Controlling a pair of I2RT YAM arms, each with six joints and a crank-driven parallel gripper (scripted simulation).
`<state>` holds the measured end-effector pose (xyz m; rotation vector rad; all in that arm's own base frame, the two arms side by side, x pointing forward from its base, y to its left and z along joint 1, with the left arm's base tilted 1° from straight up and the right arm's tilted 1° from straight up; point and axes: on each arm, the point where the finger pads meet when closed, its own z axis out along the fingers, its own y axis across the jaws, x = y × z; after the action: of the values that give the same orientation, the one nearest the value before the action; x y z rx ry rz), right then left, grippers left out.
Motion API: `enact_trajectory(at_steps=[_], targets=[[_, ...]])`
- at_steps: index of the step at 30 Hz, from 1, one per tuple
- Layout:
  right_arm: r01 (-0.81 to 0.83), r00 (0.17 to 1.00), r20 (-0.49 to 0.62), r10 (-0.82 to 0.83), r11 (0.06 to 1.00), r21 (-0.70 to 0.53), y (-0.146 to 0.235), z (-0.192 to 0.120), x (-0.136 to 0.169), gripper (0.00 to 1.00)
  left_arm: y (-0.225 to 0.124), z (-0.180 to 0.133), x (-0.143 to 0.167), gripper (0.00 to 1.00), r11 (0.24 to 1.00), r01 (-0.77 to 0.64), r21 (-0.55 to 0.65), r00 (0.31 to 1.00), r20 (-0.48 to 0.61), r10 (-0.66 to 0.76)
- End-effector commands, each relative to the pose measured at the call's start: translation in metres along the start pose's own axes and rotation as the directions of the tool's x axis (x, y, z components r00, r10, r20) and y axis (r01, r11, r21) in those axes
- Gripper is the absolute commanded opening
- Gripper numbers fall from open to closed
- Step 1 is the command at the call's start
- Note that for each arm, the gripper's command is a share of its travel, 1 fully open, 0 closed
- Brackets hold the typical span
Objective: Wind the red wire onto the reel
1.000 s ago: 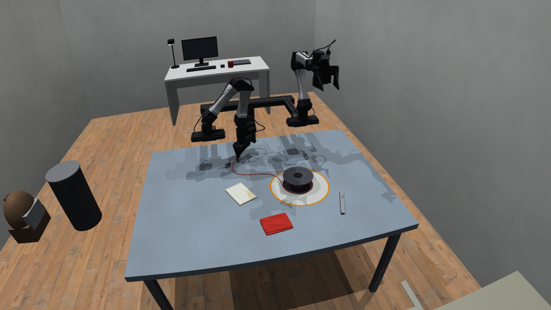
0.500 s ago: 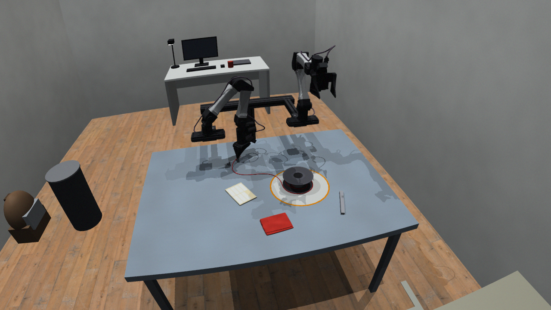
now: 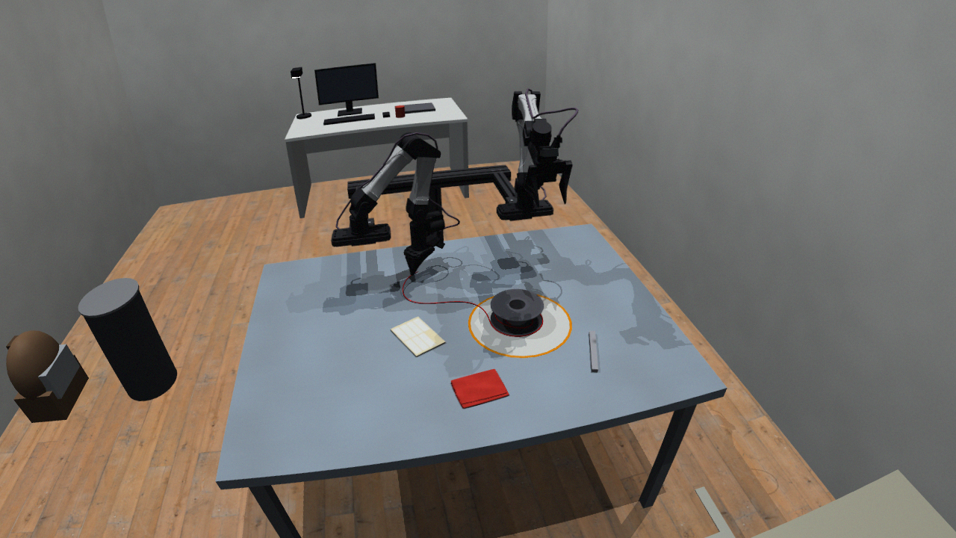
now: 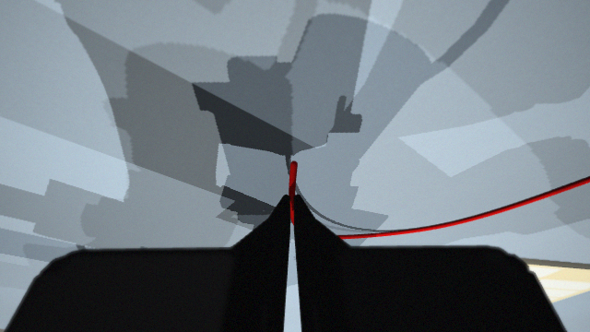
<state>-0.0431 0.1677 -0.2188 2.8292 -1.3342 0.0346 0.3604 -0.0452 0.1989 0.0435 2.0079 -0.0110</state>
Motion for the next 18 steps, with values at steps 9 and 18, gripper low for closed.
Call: enact_trajectory(at_steps=[9,18], targets=[[0.001,1.0,0.013,-0.001,1.0,0.004,0.0,0.002,-0.005,0.0,-0.03,0.035,0.113,0.93,1.0,0.015,-0.023,0.92,-0.391,-0.023],[0.001,1.0,0.013,-0.001,1.0,0.004,0.0,0.002,-0.005,0.0,-0.067,0.071,0.197,0.93,1.0,0.012,-0.019,0.743,-0.668,-0.022]])
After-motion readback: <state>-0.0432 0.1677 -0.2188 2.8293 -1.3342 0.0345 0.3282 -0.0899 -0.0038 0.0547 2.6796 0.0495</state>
